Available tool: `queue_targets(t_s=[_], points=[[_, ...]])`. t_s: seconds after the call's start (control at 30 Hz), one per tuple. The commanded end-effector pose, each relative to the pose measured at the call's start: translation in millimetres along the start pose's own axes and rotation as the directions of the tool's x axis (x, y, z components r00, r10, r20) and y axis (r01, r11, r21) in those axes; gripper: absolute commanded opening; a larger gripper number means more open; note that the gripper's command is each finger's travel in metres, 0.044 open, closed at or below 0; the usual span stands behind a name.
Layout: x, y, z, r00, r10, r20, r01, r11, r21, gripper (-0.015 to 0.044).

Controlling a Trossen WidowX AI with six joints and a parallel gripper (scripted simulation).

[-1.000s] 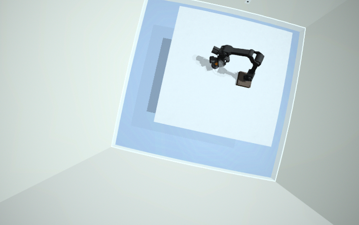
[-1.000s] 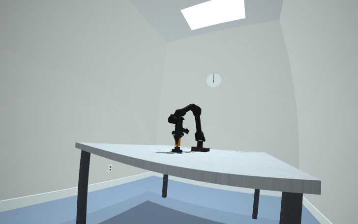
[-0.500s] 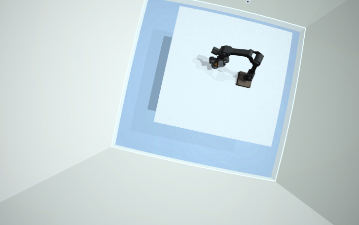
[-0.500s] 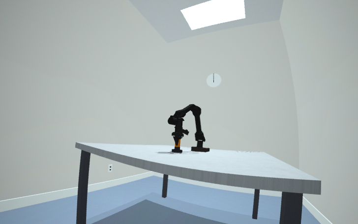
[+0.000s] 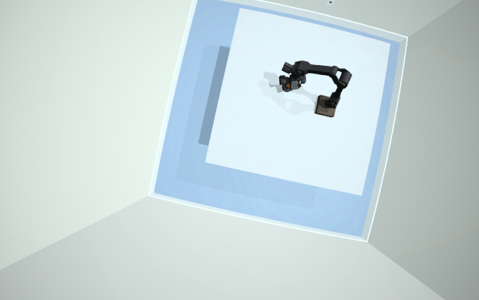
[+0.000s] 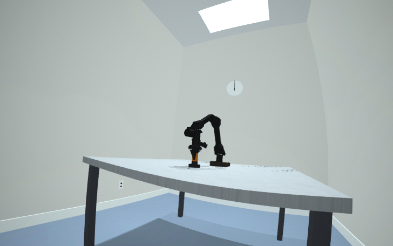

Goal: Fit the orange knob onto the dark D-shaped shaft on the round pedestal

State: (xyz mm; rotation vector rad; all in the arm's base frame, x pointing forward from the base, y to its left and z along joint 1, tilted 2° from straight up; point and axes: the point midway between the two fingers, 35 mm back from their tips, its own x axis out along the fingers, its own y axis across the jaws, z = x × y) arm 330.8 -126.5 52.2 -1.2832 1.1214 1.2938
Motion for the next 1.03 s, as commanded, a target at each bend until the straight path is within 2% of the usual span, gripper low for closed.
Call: queue_targets(t_s=[0.0, 0.2, 0.5, 0.77, 1.0], points=[[0, 0, 0, 1.0, 0.0, 0.0, 0.0, 1.0, 0.0, 0.0289], [0, 0, 0, 1.0, 0.0, 0.0, 0.0, 1.0, 0.0, 0.044], [-3, 0, 0, 1.0, -0.001, 0.0, 0.001, 1.0, 0.001, 0.044], [-94, 0, 0, 1.0, -0.001, -0.001, 0.001, 1.0, 0.001, 0.044], [-96, -4, -2, 1.0, -0.001, -0.001, 0.001, 1.0, 0.0, 0.044]])
